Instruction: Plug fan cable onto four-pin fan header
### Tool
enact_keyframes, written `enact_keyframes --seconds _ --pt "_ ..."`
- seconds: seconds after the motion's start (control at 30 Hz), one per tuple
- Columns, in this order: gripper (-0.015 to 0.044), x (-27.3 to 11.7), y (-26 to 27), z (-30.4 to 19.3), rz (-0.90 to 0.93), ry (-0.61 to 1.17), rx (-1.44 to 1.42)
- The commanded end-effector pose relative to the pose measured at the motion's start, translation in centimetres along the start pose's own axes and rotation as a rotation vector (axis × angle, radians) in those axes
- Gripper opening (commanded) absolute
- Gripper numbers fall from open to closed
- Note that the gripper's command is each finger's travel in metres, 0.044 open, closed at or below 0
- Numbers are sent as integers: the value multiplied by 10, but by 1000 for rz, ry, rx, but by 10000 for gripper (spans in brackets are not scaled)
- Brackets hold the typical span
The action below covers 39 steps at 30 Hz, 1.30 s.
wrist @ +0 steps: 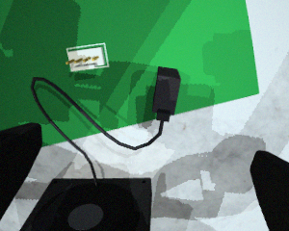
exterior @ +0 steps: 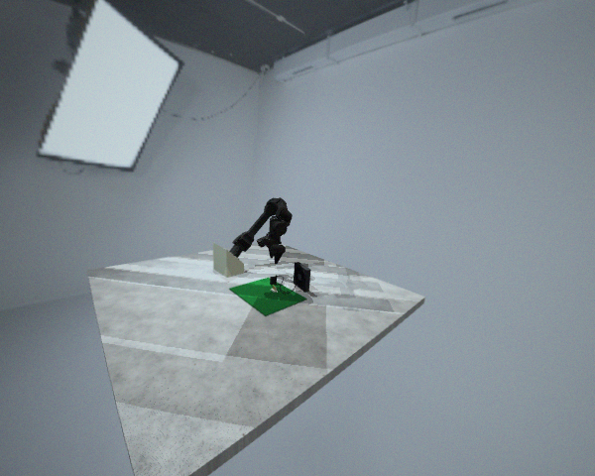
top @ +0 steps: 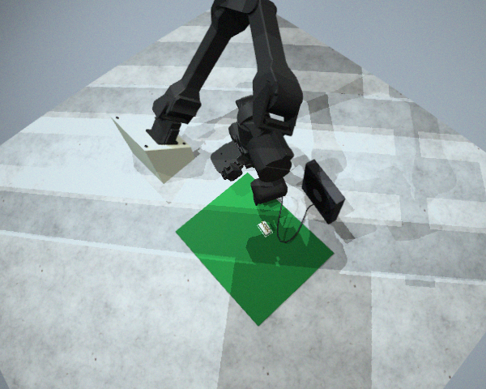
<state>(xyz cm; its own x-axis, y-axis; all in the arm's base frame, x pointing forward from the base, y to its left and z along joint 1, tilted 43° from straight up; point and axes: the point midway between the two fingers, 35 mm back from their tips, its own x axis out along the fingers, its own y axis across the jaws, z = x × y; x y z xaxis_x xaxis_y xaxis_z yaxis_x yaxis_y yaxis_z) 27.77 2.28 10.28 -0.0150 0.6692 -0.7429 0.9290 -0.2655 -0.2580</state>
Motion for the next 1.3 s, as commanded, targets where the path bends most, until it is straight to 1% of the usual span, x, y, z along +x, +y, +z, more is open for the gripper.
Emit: enact_keyframes --seconds 0.0,0.1,0.4,1.27 --pt "440 42 -6 0 -22 3 11" --pt "440 70 -11 -1 -25 8 11" --pt "440 76 -11 -1 -25 9 10" --pt "440 118 -13 -1 -26 11 10"
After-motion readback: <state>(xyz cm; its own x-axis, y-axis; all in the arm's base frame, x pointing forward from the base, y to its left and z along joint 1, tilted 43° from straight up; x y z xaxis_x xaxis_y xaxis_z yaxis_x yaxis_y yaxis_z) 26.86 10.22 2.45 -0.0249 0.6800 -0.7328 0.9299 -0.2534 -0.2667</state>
